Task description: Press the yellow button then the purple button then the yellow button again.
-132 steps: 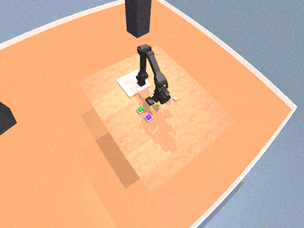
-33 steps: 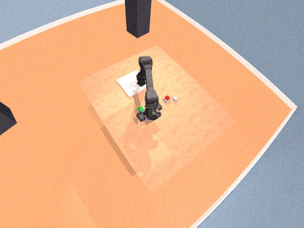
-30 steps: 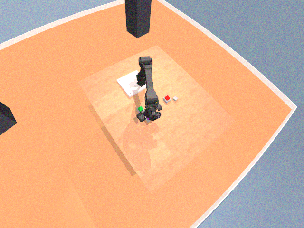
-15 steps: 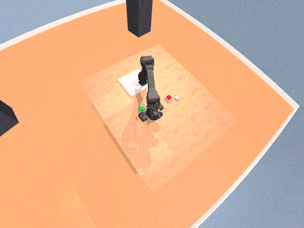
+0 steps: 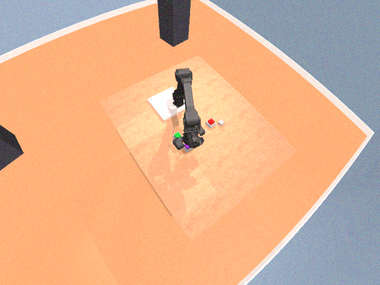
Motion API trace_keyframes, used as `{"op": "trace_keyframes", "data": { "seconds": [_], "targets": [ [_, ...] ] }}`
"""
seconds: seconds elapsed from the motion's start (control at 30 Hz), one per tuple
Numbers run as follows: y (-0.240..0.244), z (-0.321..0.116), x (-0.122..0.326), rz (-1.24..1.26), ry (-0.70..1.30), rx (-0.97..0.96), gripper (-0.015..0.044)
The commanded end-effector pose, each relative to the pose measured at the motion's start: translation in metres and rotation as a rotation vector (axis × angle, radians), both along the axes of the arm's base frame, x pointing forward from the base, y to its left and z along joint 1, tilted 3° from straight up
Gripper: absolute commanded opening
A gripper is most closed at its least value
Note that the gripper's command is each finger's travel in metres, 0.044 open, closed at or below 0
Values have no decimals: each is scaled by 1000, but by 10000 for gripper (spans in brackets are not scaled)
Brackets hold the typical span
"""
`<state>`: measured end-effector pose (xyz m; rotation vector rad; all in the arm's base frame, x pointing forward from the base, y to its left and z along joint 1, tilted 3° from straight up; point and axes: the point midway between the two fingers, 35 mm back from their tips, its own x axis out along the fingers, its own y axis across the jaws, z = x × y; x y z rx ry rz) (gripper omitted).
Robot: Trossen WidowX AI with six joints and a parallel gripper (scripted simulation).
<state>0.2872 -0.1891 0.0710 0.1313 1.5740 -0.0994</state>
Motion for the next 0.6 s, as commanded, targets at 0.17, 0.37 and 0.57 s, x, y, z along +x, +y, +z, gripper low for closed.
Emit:
{"op": "trace_keyframes", "data": {
  "seconds": [0.17, 0.37, 0.57],
  "targets": [
    [-2, 59, 1, 7, 1, -5, 20],
    [1, 68, 0, 7, 1, -5, 20],
    [91, 72, -25, 7, 2, 2, 20]
  ]
}}
